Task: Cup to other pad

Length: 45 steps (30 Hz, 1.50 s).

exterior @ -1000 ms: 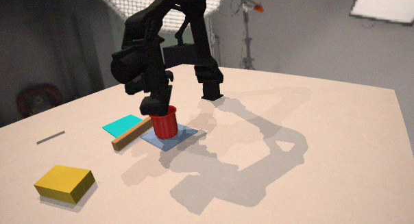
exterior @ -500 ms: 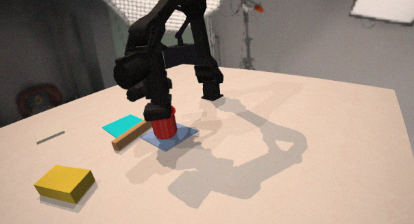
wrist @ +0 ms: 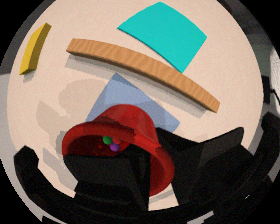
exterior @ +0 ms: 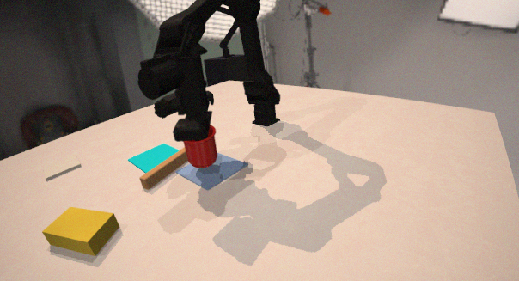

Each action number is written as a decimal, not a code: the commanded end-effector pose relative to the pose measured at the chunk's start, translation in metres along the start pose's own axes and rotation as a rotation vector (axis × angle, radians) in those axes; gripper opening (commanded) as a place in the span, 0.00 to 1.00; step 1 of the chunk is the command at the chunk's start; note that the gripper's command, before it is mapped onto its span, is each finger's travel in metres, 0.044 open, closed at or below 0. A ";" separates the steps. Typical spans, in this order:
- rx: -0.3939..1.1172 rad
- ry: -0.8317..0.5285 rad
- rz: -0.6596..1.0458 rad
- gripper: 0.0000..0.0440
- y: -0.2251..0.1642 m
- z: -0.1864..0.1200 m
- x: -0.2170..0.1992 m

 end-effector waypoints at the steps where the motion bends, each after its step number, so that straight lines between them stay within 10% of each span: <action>1: -0.004 0.032 0.037 0.00 0.004 -0.014 -0.001; 22: -0.051 0.163 0.218 0.00 0.049 -0.062 -0.017; 45: -0.137 0.232 0.384 0.00 0.118 -0.041 -0.042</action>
Point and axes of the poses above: the point midway between the two fingers, 35 mm back from their tips, its own z axis out along the fingers, its own x axis across the jaws, y = z × x, the point moved 9 cm from there along -z, back along the fingers, and after that the axes turned 12 degrees about z, right-handed, at the moved point
